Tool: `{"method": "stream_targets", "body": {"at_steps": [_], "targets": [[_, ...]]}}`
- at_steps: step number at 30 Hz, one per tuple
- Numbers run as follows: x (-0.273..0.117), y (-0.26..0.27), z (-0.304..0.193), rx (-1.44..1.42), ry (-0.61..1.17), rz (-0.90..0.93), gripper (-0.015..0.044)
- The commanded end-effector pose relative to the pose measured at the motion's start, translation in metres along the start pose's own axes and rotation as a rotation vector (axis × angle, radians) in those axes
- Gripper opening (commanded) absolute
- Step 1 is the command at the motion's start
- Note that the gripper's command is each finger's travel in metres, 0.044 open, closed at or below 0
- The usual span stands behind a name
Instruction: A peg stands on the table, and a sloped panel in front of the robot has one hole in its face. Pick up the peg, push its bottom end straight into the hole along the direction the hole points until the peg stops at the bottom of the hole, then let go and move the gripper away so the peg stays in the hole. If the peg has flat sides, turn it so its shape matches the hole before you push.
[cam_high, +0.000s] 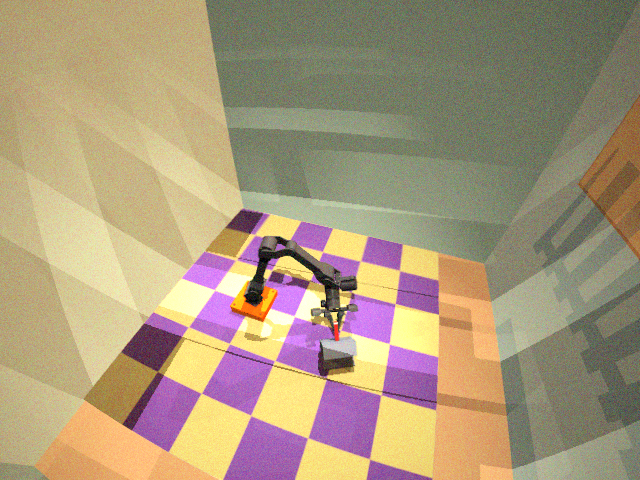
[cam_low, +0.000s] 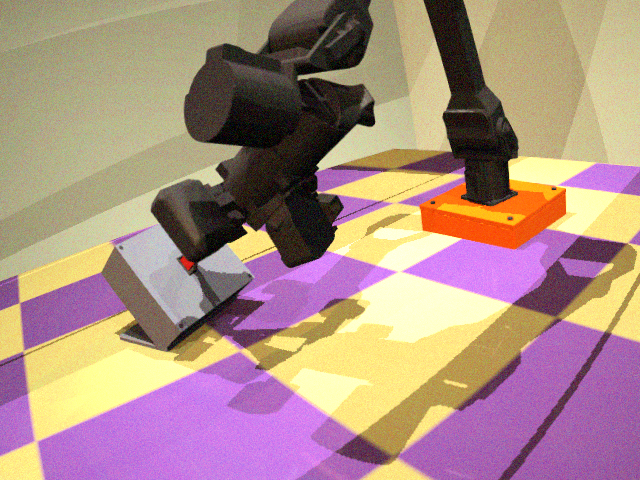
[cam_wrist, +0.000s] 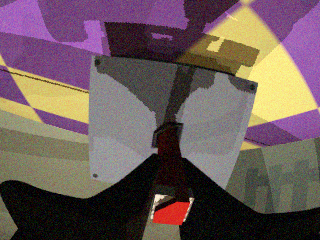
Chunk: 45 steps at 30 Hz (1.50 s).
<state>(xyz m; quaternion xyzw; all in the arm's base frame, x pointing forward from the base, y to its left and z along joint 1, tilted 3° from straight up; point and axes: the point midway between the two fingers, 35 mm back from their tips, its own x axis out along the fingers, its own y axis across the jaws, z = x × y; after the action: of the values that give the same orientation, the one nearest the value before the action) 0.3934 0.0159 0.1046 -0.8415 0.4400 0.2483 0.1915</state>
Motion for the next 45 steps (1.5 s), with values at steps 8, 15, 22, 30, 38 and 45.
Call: {"method": "stream_targets", "body": {"at_steps": [8, 15, 22, 30, 38, 45], "targets": [[0.007, 0.0, 0.001, -0.005, -0.004, 0.0, 0.0], [0.01, 0.0, 0.0, -0.005, -0.004, 0.0, 0.0], [0.014, 0.0, 0.0, -0.005, -0.003, 0.0, 0.0], [0.018, 0.0, 0.0, -0.005, -0.003, 0.0, 0.0], [0.02, 0.0, 0.001, -0.005, -0.003, 0.0, 0.0], [0.02, 0.0, 0.0, 0.0, 0.001, 0.001, 0.0]]}}
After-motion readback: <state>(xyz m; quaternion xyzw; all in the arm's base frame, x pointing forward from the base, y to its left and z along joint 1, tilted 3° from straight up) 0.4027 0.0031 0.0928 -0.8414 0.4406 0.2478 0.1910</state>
